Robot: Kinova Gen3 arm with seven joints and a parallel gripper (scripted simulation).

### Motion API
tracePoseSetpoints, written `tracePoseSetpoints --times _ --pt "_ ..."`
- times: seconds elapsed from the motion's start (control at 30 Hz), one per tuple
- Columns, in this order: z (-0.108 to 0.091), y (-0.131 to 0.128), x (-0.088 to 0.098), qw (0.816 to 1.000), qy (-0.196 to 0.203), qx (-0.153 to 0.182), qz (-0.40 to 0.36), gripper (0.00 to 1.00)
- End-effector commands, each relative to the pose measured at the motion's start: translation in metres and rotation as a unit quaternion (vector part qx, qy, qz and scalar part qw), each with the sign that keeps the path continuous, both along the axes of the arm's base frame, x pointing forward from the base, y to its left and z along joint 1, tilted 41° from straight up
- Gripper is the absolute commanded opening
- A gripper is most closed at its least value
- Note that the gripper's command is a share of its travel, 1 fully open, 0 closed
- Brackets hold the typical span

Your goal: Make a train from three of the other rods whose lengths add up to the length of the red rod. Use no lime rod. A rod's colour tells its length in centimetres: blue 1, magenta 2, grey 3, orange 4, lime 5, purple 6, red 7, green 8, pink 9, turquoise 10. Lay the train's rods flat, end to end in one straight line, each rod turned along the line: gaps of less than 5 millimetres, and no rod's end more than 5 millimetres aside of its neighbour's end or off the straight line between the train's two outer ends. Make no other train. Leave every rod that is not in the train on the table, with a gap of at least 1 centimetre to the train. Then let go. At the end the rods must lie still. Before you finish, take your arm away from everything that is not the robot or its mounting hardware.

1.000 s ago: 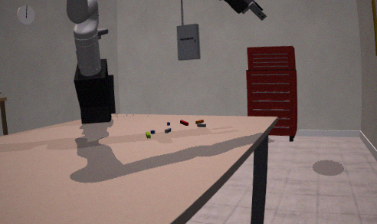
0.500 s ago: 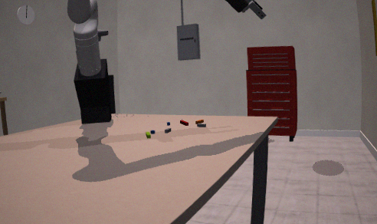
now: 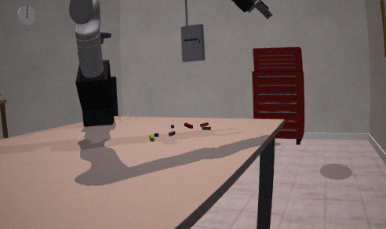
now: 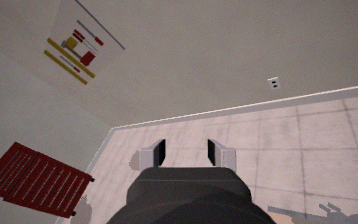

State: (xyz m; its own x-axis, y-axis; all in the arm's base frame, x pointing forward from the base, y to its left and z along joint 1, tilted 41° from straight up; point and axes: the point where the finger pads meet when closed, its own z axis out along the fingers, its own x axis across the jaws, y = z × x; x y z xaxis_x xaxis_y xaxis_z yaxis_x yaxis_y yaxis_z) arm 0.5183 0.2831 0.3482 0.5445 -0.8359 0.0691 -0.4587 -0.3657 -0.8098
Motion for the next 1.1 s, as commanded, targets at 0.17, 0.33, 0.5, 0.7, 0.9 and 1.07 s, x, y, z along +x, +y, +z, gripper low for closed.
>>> tracePoseSetpoints --times 0.17,0.33,0.5,0.7,0.9,1.07 --pt "-0.017 -0.002 -0.001 1.0 0.013 0.004 -0.019 1.0" --pt "-0.017 -0.002 -0.001 1.0 0.013 0.004 -0.019 1.0" --pt "-0.017 -0.002 -0.001 1.0 0.013 0.004 -0.019 1.0" --pt "-0.017 -0.002 -0.001 1.0 0.013 0.004 -0.019 1.0" --pt "-0.017 -0.002 -0.001 1.0 0.013 0.004 -0.019 1.0" --pt "-0.034 -0.007 -0.002 0.999 0.027 0.008 -0.041 1.0"
